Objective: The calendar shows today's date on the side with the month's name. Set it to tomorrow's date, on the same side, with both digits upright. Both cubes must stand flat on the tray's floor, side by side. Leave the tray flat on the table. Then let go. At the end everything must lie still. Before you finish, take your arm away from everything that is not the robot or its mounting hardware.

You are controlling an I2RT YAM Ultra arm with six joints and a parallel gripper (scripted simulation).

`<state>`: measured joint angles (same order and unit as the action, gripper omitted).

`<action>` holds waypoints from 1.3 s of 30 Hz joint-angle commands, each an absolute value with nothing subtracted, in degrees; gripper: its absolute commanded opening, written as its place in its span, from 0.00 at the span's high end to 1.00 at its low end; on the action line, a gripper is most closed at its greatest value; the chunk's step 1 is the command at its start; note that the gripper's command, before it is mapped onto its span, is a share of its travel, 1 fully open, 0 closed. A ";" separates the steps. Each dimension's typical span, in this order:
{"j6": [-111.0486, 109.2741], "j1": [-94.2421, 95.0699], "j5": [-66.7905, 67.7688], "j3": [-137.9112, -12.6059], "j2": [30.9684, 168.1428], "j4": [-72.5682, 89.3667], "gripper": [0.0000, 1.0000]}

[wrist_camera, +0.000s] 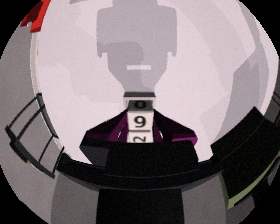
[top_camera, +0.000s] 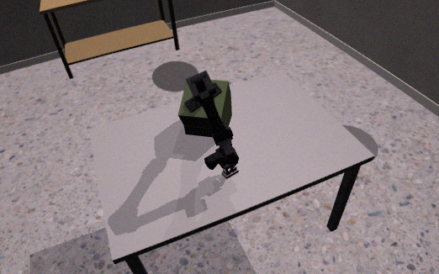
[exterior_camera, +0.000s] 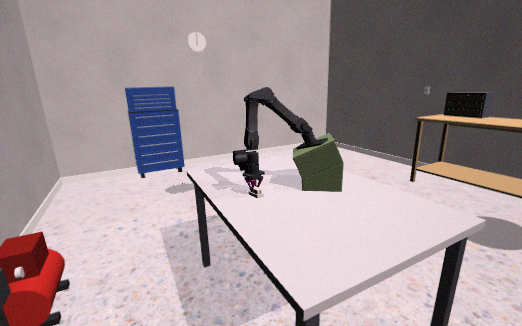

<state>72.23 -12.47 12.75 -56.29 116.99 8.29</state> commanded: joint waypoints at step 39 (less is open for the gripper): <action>75.18 -9.30 13.89 -55.53 101.70 22.93 0.74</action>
<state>74.19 -10.02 13.13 -55.18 104.40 17.82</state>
